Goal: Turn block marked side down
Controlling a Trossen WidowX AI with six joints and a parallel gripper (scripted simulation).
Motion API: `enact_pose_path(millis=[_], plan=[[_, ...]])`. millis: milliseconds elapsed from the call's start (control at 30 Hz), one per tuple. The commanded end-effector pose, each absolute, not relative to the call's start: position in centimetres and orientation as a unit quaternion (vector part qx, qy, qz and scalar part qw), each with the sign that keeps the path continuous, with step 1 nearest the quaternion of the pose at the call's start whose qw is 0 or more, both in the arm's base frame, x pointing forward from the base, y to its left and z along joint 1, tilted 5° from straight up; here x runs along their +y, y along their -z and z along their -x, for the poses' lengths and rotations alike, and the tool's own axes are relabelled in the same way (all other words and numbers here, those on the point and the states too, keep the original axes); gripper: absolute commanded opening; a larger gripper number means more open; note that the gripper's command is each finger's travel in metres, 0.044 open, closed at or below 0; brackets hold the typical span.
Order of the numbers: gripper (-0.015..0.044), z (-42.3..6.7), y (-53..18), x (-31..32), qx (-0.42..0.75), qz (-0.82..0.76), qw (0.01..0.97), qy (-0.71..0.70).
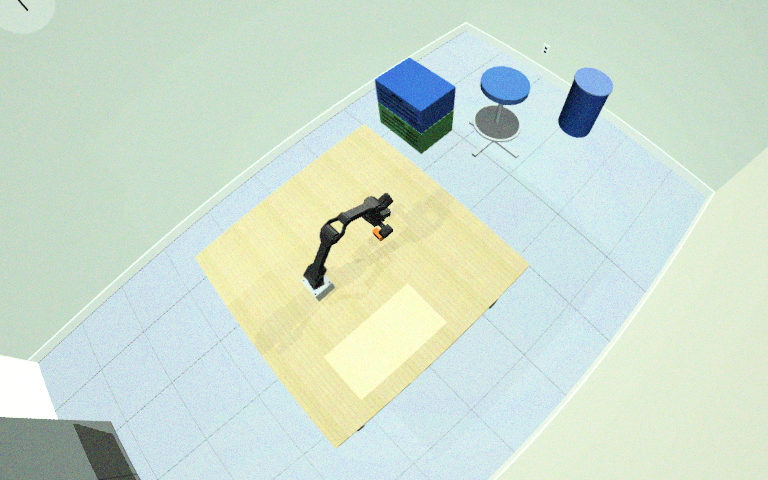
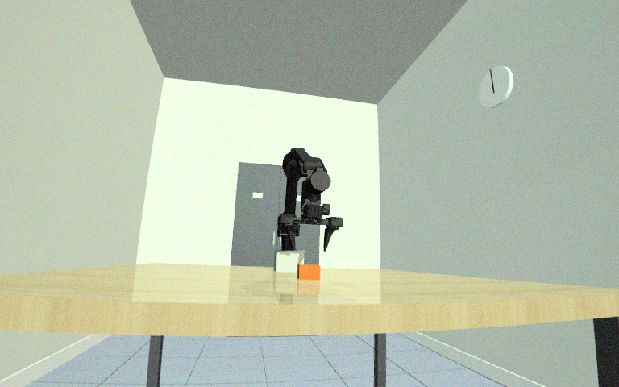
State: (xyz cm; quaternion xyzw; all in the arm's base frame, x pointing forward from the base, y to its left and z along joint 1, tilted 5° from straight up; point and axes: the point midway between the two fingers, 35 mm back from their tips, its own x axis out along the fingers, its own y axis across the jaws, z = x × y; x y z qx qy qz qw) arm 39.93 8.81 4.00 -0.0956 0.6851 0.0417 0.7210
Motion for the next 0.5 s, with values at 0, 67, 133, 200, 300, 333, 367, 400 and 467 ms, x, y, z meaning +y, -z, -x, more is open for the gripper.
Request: enact_pose_path(millis=[0, 67, 133, 200, 300, 333, 367, 400, 467], plan=[[0.0440, -39.8, -3.1, 8.8, 0.688, 0.094, 0.718, -0.043], [0.0440, -39.9, -2.3, 8.7, 0.688, 0.094, 0.718, -0.043], [0.0440, -39.9, -1.6, 8.7, 0.688, 0.094, 0.718, -0.043], [0.0440, -39.9, -1.5, 8.6, 0.688, 0.094, 0.718, -0.043], [0.0440, -39.9, -1.0, 8.6, 0.688, 0.094, 0.718, -0.043], [0.0440, -40.0, -0.9, 8.6, 0.688, 0.094, 0.718, -0.043], [0.0440, -40.0, -0.7, 8.6, 0.688, 0.094, 0.718, -0.043], [0.0440, -40.0, -0.5, 8.6, 0.688, 0.094, 0.718, -0.043], [0.0440, -40.0, -0.2, 8.6, 0.688, 0.094, 0.718, -0.043]])
